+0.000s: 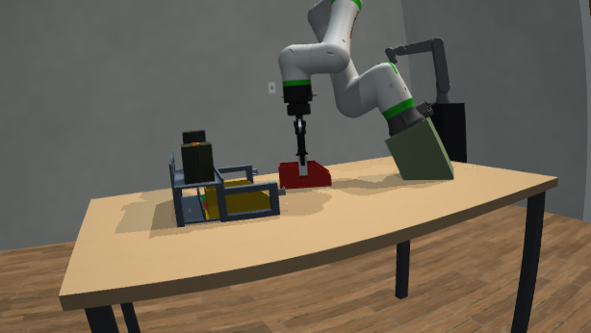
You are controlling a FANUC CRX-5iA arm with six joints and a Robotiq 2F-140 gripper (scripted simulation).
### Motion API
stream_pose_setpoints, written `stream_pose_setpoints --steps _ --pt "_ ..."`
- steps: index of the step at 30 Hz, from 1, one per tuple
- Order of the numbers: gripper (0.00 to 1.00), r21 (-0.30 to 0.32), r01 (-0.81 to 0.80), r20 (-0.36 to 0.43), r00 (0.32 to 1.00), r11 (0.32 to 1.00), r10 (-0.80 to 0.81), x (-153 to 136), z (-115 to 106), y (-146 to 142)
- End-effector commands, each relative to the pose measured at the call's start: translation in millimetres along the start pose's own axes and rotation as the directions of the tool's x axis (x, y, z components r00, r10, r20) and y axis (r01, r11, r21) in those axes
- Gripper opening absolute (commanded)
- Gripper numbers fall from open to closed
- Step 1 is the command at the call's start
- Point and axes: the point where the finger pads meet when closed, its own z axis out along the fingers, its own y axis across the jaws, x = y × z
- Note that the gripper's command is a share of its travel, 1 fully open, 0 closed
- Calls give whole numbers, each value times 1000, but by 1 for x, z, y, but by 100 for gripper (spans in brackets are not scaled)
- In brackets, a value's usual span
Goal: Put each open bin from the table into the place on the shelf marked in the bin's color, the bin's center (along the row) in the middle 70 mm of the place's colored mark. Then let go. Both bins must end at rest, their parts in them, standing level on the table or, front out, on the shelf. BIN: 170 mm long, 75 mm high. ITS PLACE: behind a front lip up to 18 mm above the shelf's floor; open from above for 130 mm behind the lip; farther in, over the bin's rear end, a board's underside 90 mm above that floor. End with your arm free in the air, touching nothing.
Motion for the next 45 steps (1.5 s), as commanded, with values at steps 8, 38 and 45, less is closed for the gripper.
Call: stream_pose_setpoints --steps 8,38,45 --pt "0 0 0 0 1000 1000 0 0 -2 0" --pt "0 0 0 0 1000 1000 0 0 -25 0" --pt "0 0 0 0 1000 1000 0 0 -26 0"
